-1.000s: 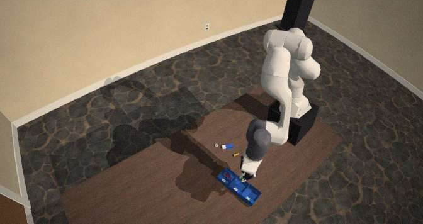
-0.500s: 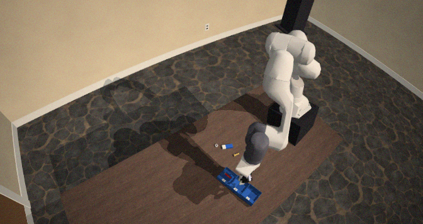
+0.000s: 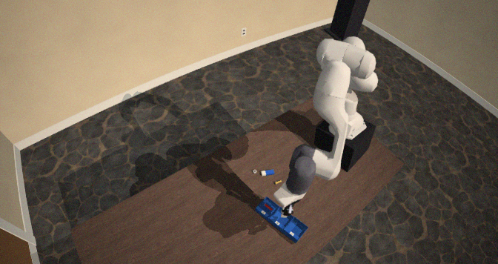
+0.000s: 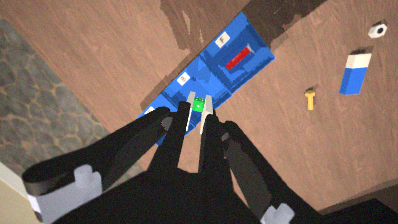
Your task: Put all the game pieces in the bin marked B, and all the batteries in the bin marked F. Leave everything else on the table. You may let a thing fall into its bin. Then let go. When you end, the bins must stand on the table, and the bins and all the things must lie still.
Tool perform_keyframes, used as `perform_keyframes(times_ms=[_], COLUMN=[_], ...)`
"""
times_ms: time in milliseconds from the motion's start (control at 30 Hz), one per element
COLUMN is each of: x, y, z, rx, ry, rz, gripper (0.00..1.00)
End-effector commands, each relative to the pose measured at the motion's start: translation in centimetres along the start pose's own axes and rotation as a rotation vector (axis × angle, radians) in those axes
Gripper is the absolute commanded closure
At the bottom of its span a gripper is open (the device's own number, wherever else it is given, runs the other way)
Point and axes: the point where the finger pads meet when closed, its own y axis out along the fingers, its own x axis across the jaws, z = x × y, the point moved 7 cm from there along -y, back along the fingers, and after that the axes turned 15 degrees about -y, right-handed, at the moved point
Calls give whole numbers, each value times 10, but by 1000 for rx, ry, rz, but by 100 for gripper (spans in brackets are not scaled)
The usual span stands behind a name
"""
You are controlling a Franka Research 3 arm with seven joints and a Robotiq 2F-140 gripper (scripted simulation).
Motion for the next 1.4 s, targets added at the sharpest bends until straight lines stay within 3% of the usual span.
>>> perform_keyframes(times_ms=[0, 833, 1367], x=[0, -2, -1], y=[1, 1, 1], z=[0, 0, 0], rx=[3, 10, 10], ry=[157, 581, 590], rz=[-6, -24, -25], gripper=[93, 93, 93])
